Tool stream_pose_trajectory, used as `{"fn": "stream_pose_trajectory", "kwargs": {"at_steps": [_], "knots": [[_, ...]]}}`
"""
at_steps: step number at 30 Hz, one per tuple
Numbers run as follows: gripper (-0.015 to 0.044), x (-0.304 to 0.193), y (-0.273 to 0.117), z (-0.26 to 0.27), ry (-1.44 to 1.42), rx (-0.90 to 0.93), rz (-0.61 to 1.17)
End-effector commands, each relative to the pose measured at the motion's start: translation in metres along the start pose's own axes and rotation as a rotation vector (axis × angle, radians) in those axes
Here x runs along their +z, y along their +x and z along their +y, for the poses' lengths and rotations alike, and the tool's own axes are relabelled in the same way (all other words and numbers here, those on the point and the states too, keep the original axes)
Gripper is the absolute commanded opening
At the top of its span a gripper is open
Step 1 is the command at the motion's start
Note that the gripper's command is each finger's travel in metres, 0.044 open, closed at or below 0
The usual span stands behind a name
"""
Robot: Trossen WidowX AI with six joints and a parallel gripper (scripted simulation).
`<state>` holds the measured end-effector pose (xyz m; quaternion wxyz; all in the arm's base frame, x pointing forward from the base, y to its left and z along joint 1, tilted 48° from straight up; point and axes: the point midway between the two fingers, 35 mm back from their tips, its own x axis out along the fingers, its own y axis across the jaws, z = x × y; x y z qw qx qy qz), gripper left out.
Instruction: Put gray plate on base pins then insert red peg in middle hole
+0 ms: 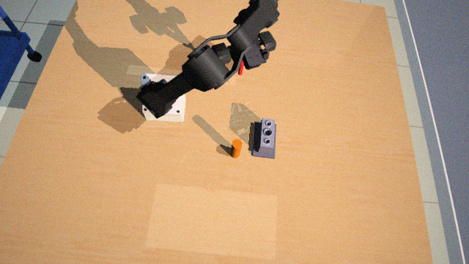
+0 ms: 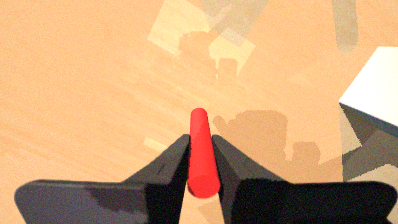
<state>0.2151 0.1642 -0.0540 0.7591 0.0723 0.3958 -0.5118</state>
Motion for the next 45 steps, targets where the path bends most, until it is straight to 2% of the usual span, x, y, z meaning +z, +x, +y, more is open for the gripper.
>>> {"fn": "stream_pose_trajectory", "kwargs": {"at_steps": [1, 45], "knots": [[0.0000, 0.007, 0.002, 0.001, -0.007, -0.004, 0.000], [0.0000, 0.133, -0.005, 0.017, -0.006, 0.016, 0.018]]}}
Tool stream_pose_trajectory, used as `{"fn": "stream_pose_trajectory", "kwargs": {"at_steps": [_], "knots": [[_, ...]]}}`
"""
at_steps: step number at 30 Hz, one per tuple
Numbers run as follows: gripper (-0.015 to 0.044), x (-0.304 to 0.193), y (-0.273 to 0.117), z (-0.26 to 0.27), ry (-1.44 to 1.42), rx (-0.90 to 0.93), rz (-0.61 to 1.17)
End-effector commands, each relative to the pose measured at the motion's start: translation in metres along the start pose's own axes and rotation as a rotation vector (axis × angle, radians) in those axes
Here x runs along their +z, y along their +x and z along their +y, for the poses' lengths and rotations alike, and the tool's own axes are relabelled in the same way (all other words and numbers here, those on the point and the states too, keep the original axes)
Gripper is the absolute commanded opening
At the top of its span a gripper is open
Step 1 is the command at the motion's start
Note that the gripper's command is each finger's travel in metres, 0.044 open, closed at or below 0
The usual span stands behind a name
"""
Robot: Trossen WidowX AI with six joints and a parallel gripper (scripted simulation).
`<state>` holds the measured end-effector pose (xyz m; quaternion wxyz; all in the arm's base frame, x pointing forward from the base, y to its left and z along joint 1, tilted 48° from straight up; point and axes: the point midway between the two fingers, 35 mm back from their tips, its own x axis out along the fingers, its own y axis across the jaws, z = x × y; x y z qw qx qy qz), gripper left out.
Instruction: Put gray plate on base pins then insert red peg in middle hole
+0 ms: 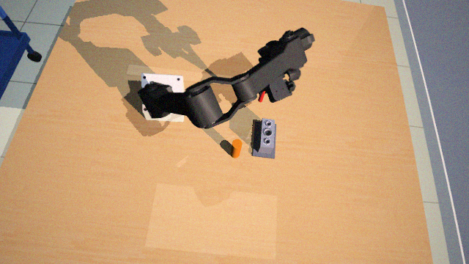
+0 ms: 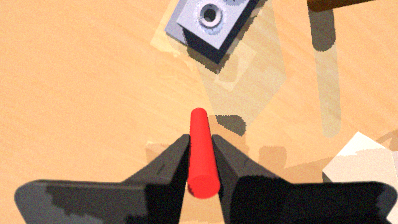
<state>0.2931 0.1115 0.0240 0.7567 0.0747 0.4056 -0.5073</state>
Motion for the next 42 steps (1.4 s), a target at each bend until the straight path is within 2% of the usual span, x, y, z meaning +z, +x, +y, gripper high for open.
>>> {"fn": "stream_pose_trajectory", "kwargs": {"at_steps": [1, 29, 42], "knots": [[0.0000, 0.015, -0.003, -0.001, 0.004, 0.011, -0.003], [0.0000, 0.099, -0.001, -0.021, 0.016, -0.003, -0.027], [0.0000, 0.101, -0.001, -0.022, 0.016, -0.003, -0.028]]}}
